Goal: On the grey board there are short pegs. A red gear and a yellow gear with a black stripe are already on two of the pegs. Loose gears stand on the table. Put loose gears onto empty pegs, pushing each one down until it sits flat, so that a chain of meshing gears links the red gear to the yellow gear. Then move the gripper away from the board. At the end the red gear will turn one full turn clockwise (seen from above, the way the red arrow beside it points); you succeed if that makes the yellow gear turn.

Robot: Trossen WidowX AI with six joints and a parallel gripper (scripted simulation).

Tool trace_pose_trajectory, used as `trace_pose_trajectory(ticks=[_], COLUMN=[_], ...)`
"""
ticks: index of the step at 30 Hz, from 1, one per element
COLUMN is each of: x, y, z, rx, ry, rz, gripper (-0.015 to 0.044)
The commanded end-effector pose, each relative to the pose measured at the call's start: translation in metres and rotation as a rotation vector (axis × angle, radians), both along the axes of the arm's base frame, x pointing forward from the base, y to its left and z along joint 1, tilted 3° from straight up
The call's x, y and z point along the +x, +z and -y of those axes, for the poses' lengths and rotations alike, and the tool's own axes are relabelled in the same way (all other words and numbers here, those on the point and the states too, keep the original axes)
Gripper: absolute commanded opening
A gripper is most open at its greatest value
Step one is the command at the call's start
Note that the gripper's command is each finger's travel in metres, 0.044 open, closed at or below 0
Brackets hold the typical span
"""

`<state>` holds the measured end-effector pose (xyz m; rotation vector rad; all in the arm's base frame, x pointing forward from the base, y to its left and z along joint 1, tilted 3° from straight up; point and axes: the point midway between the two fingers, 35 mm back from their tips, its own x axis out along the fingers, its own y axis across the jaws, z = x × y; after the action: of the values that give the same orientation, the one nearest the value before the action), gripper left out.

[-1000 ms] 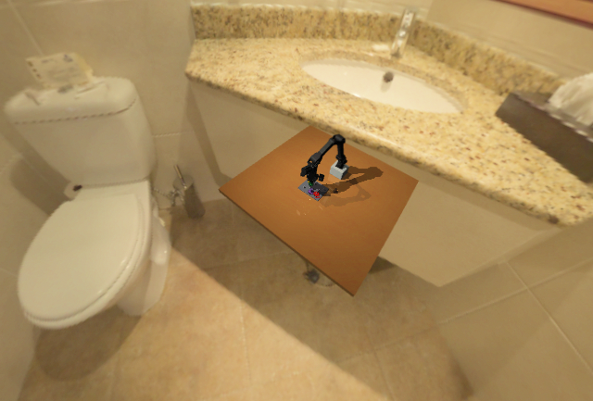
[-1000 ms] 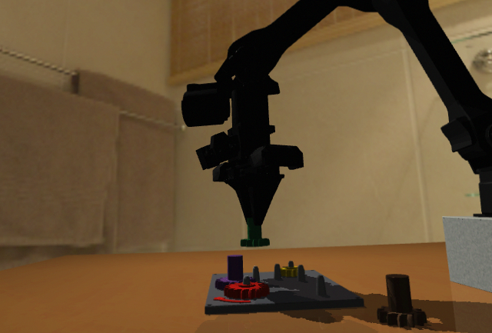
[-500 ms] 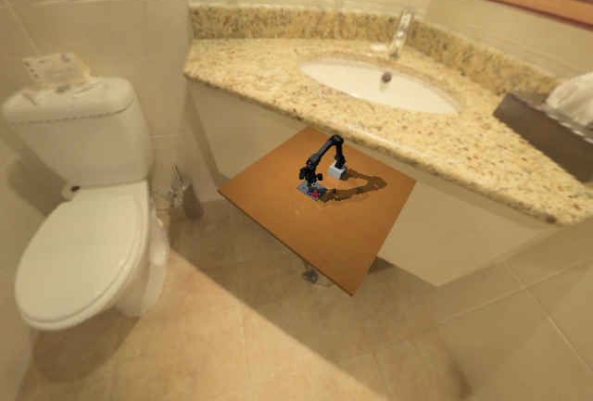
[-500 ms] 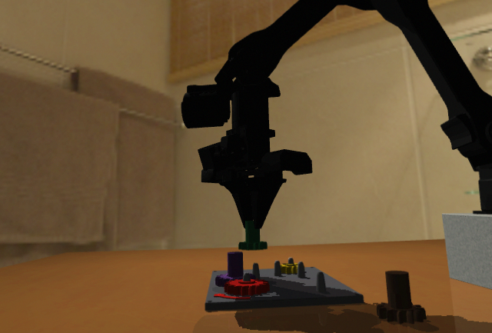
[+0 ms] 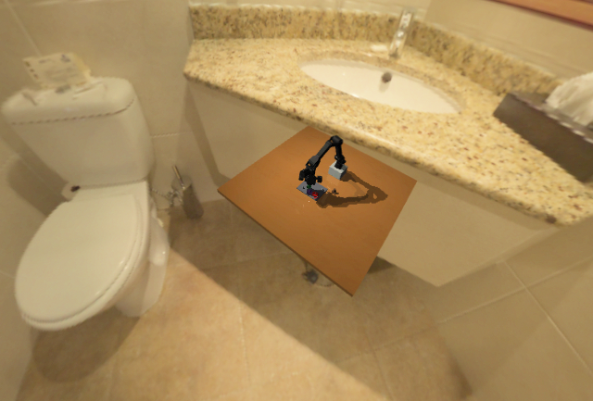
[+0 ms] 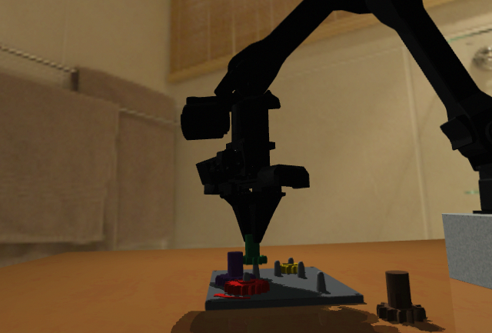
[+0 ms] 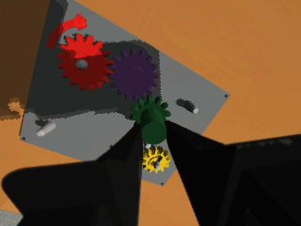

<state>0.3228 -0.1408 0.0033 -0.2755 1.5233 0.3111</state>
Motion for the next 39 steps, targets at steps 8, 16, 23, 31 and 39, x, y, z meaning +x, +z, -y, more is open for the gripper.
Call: trace_pose_trajectory(ticks=[8, 16, 23, 31, 39], x=[-0.003, -0.002, -0.003, -0.004, -0.002], y=[-0.017, -0.007, -0.003, -0.004, -0.012], z=[-0.001, 0.000, -0.001, 0.000, 0.000], rx=[0.005, 0.004, 0.001, -0.002, -0.002], ry=[-0.269, -0.241, -0.068, 0.153, 0.153], rz=[-0.020, -0.019, -0.014, -0.008, -0.008], gripper=[0.0000, 0.0000, 0.0000, 0.0000, 0.0000])
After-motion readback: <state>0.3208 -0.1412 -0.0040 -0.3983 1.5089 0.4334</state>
